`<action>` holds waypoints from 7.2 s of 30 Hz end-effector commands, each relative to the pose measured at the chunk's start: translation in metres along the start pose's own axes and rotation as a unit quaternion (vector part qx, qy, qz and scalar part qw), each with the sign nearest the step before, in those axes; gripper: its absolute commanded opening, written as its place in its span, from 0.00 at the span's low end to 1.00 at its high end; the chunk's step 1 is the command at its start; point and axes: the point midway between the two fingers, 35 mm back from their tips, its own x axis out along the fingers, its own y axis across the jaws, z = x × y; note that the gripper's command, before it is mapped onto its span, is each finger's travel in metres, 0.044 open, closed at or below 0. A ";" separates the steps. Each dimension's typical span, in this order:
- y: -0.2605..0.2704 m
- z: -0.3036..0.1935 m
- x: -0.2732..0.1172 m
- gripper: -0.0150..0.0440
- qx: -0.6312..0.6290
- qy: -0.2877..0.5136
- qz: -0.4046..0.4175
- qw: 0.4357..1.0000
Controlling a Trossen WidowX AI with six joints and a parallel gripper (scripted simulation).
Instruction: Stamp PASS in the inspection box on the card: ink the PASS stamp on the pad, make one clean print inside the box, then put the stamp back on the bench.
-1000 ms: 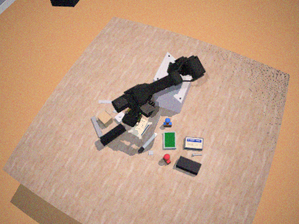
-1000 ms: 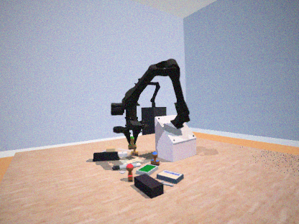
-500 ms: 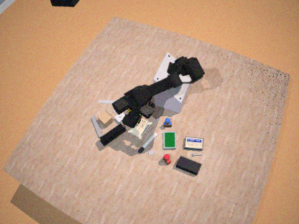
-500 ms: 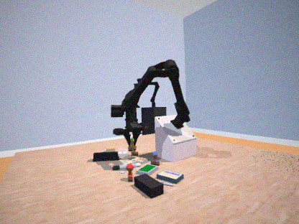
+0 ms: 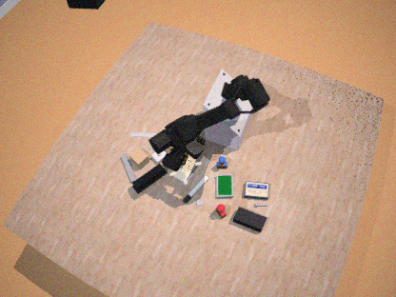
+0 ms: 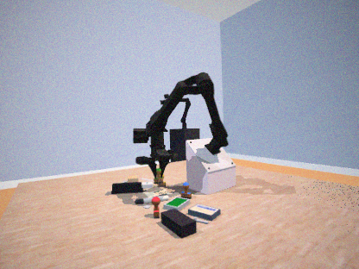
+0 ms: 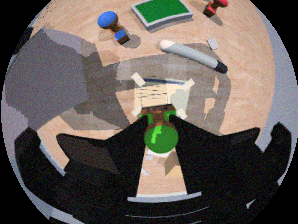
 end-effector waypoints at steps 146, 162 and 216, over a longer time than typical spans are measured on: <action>0.003 0.001 0.047 0.25 0.004 -0.008 0.002 1.000; 0.003 0.001 0.044 0.25 0.004 -0.008 0.002 1.000; 0.003 0.000 -0.023 0.25 0.004 -0.006 0.002 1.000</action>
